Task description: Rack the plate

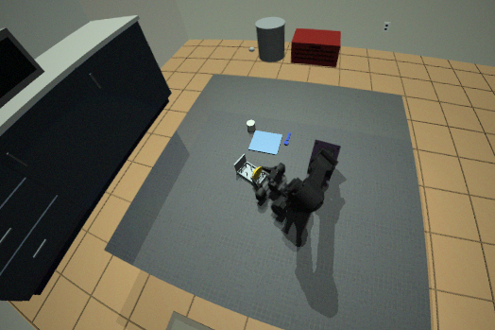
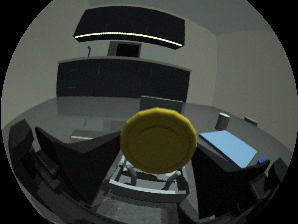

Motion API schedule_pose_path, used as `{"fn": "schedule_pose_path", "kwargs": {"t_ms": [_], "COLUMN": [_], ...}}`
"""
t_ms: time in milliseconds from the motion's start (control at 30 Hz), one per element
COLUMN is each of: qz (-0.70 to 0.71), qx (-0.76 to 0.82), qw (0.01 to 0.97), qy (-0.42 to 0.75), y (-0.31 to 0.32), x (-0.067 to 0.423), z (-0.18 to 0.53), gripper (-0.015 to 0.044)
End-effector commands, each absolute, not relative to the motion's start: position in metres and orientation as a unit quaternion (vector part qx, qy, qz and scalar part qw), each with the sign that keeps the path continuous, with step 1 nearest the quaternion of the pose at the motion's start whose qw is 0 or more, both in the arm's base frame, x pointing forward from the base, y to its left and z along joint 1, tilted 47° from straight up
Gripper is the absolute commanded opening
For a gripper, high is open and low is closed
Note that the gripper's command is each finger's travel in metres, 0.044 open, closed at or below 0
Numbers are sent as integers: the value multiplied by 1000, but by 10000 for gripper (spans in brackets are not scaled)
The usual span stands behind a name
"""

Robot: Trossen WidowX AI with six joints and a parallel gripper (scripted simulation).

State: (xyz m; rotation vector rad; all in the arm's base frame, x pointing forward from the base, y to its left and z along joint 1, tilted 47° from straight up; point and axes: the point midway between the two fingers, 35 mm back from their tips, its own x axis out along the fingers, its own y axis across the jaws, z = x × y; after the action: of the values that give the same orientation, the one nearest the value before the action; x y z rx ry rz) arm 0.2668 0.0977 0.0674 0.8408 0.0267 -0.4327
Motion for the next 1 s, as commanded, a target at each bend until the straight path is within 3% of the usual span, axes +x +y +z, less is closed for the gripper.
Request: {"fn": "schedule_pose_path", "kwargs": {"t_ms": [0,433,967], "qz": [-208,-208,-212], "qx": [405,405,407], "qw": [890,890,888], "qy": [13,13,16], "y": [98,98,75], "x": [267,267,270], "z": [67,67,97], "gripper": [53,394,400]}}
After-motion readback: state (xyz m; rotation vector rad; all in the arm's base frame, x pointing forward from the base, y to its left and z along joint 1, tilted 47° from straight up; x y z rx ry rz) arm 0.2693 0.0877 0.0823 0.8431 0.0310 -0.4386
